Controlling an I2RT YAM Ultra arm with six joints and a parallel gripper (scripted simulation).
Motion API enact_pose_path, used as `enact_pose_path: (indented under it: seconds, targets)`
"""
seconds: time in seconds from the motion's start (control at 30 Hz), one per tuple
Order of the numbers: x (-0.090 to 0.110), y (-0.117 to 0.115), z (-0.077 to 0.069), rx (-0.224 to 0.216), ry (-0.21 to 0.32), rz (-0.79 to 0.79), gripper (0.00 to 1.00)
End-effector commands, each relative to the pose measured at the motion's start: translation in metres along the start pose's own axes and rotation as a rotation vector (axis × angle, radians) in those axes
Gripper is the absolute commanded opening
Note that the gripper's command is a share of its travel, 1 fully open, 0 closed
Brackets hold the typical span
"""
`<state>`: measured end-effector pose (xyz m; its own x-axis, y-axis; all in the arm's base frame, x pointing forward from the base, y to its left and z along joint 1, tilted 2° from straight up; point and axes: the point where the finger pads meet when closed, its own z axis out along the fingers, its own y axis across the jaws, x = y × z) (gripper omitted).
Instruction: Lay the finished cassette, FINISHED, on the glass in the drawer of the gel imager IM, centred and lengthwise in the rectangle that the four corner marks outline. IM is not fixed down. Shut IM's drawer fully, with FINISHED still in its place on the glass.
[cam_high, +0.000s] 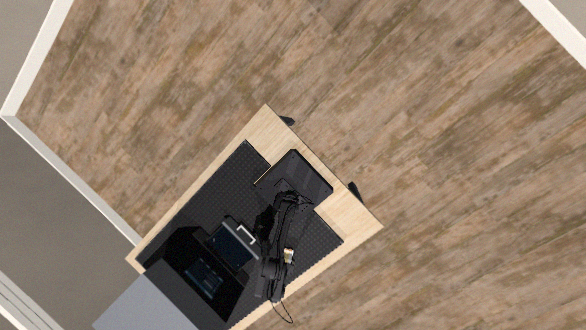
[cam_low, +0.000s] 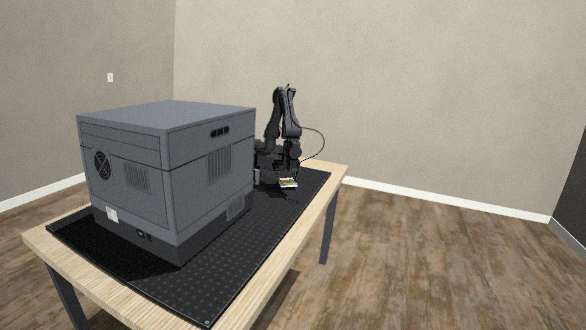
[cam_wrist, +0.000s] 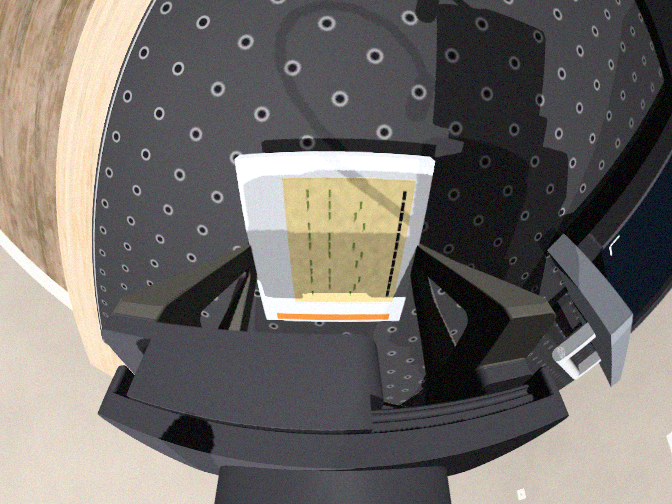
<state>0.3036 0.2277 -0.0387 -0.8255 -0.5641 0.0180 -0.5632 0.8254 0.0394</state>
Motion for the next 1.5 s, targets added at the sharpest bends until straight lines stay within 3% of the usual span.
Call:
enact_pose_path:
  seconds: [0.0, 0.17, 0.27, 1.3, 1.4, 1.47]
  targets:
    - [-0.014, -0.001, -0.025, 0.001, -0.051, 0.009, 0.0]
    - [-0.014, -0.002, -0.032, 0.001, -0.051, 0.009, 0.0]
    - [-0.012, -0.003, -0.029, 0.002, -0.039, 0.01, 0.0]
    - [-0.011, -0.004, -0.072, 0.001, -0.051, 0.004, 0.0]
    - [-0.01, -0.004, -0.067, 0.002, -0.035, 0.005, 0.0]
    - [-0.011, -0.004, -0.076, 0.002, -0.051, 0.006, 0.0]
